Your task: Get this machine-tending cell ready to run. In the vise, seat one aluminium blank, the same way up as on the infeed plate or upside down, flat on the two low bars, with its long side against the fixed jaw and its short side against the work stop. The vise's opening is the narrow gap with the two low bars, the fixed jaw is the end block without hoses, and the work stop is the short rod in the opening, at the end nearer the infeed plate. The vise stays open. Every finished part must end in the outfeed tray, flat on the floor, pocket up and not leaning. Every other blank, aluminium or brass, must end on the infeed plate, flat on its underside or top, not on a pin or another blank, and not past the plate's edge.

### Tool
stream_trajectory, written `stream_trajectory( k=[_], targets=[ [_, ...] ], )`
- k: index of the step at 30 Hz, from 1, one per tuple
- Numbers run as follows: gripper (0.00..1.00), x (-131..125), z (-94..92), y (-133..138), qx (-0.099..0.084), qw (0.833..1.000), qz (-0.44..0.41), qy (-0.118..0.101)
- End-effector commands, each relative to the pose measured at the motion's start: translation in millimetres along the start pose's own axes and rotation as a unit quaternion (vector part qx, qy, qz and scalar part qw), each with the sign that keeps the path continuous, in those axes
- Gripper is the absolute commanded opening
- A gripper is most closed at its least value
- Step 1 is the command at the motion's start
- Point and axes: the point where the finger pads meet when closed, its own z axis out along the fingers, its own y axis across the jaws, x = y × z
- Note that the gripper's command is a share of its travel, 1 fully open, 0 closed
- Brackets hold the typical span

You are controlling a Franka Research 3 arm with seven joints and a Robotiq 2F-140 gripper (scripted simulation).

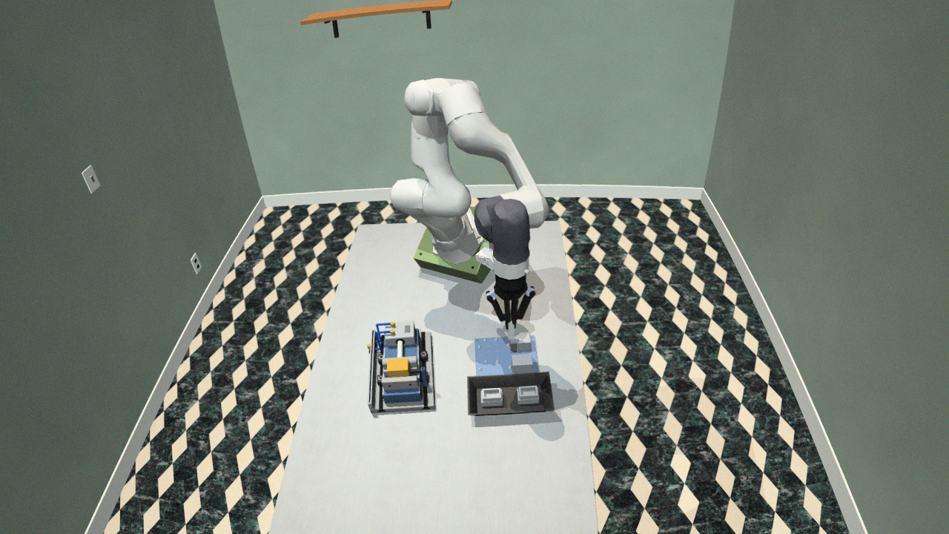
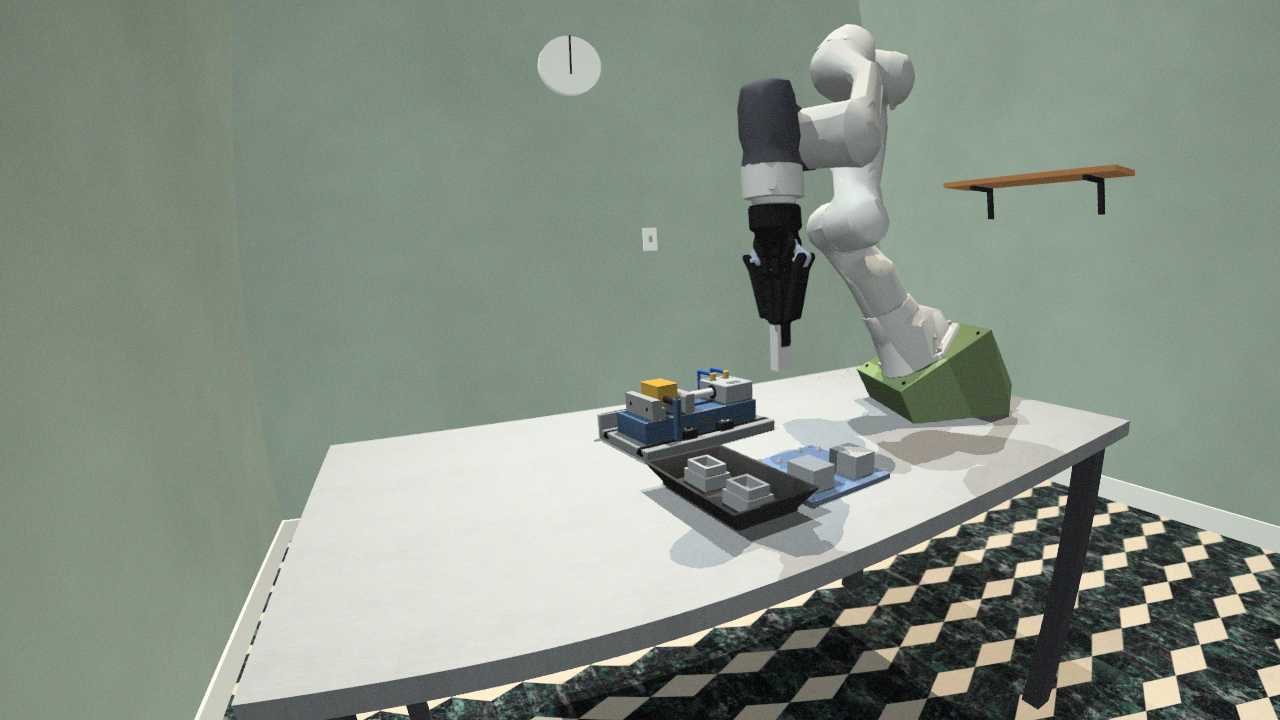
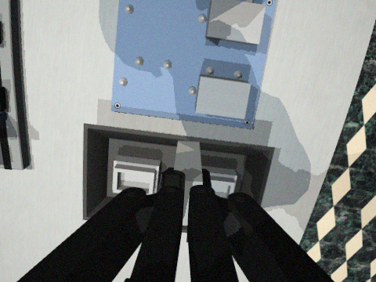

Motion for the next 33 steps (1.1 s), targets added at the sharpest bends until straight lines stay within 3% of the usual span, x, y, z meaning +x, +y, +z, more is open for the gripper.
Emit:
stream_trajectory(
  k=[1,18,33],
  targets=[
    [0.00,-2,-0.7,0,0.000,1.000,0.004,-0.003],
    [0.00,-2,13.6,0,0.000,1.000,0.004,-0.003],
    [0.00,-3,46.2,-1,0.000,1.000,0.004,-0.003]
  ],
)
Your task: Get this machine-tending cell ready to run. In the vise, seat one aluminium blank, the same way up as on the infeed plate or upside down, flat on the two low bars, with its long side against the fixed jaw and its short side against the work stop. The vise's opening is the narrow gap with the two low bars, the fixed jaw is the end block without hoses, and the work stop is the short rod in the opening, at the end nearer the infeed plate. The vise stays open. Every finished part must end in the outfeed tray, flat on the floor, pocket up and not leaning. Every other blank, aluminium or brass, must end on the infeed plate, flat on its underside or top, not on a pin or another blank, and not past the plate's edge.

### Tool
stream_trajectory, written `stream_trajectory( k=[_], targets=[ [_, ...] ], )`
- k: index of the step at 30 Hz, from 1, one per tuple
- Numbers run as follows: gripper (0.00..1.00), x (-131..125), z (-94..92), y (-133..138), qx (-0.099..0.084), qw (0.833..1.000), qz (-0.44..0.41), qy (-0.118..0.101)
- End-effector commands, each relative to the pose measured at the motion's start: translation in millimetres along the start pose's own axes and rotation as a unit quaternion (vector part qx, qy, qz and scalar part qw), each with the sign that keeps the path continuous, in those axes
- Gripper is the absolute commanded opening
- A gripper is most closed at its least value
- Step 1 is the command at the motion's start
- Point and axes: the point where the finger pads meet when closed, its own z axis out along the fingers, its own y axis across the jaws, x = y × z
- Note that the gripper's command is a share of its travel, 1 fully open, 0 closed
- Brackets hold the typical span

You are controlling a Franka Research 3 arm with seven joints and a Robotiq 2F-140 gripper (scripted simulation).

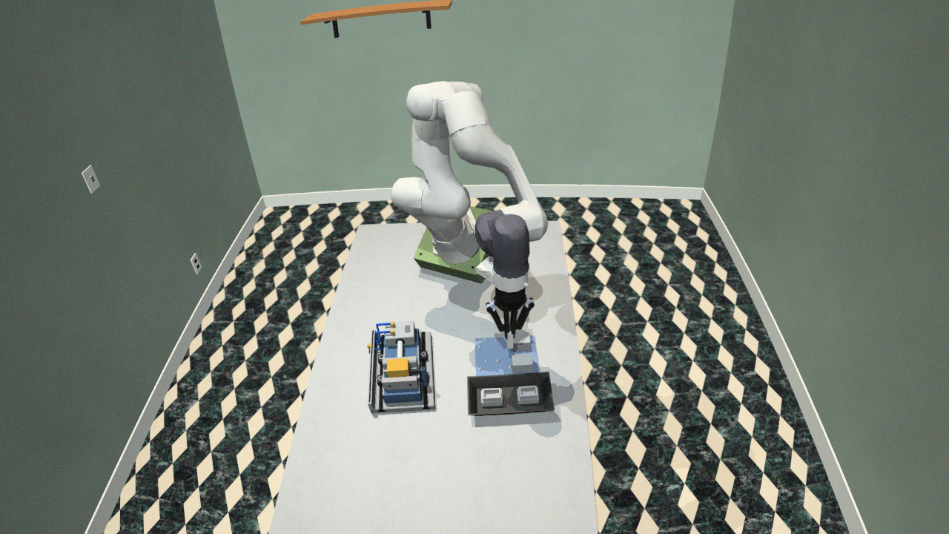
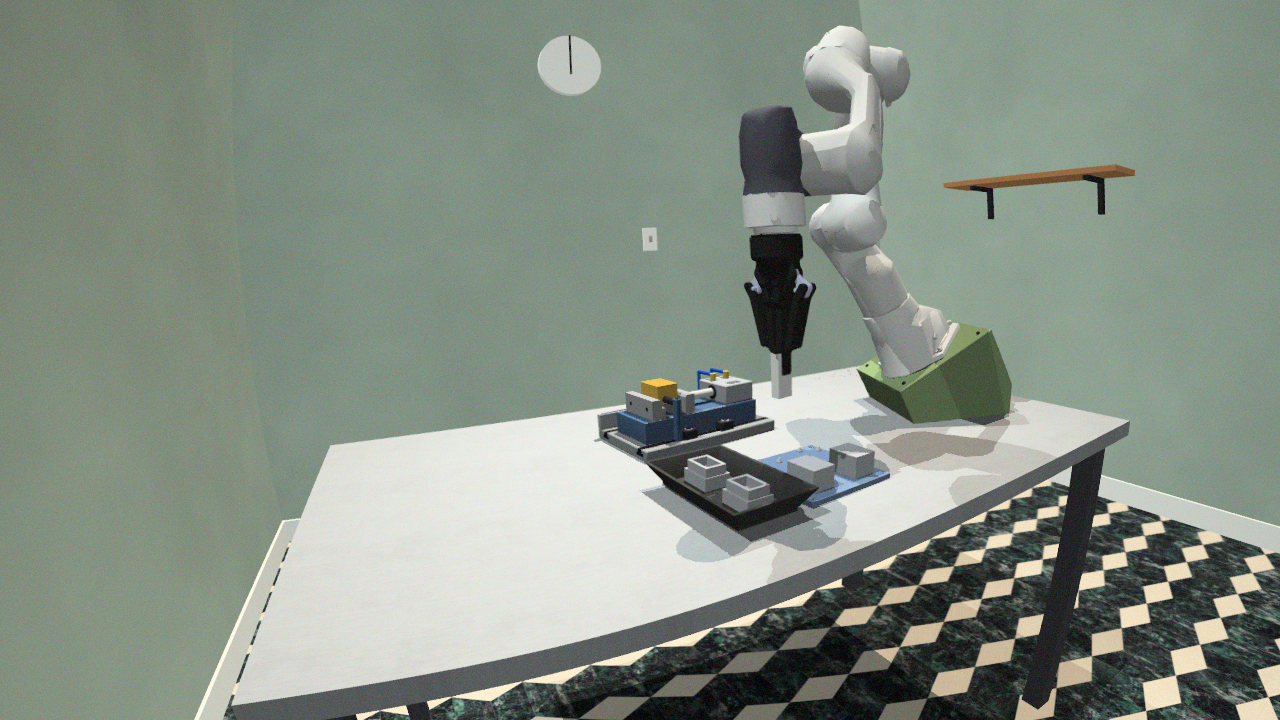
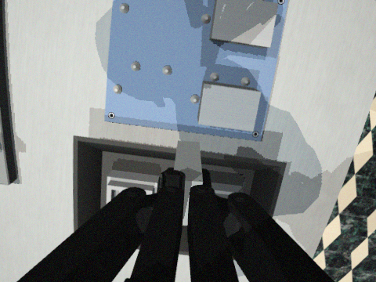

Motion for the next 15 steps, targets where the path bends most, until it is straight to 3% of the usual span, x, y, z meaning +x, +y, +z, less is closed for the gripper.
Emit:
stream_trajectory(
  k=[1,15],
  targets=[
    [0.00,-5,5.0,1,-0.003,1.000,0.004,-0.008],
    [0.00,-6,24.3,1,-0.003,1.000,0.004,-0.008]
  ],
)
